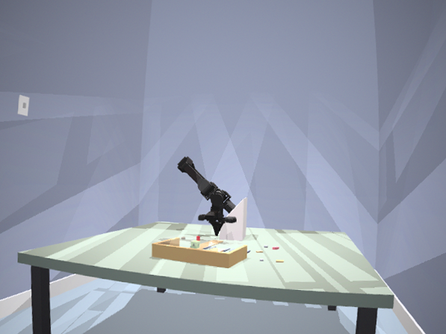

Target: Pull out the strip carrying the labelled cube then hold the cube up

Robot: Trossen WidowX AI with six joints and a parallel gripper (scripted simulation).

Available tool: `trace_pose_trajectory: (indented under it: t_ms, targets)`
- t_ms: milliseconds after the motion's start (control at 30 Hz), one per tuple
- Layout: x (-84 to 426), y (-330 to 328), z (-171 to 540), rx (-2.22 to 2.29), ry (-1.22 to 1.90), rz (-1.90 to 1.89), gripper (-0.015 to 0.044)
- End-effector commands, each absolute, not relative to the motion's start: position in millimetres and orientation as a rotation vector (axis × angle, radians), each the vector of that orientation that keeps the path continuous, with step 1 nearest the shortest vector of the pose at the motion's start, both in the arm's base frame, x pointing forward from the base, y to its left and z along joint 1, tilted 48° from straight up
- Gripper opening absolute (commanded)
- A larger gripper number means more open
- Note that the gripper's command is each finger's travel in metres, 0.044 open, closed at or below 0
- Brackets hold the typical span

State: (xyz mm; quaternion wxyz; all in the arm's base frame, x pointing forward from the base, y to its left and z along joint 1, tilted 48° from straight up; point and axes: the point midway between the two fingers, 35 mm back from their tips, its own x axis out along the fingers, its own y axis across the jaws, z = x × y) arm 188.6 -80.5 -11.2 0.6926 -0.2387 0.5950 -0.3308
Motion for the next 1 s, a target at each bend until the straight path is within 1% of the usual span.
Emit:
trace_pose_trajectory:
  t_ms: [0, 33, 200, 600, 967]
  targets:
    - [191.4, -70.7, -1.5, -0.527, 1.324, -0.742, 0.0000]
    - [189.8, -70.3, -2.2, -0.527, 1.324, -0.742, 0.0000]
    - [214.2, -73.9, 2.2, -0.467, 1.290, -0.788, 0.0131]
    - [253.5, -73.8, 13.1, -0.465, 1.287, -0.790, 0.0440]
    - [290.4, -73.8, 23.7, -0.464, 1.285, -0.790, 0.0440]
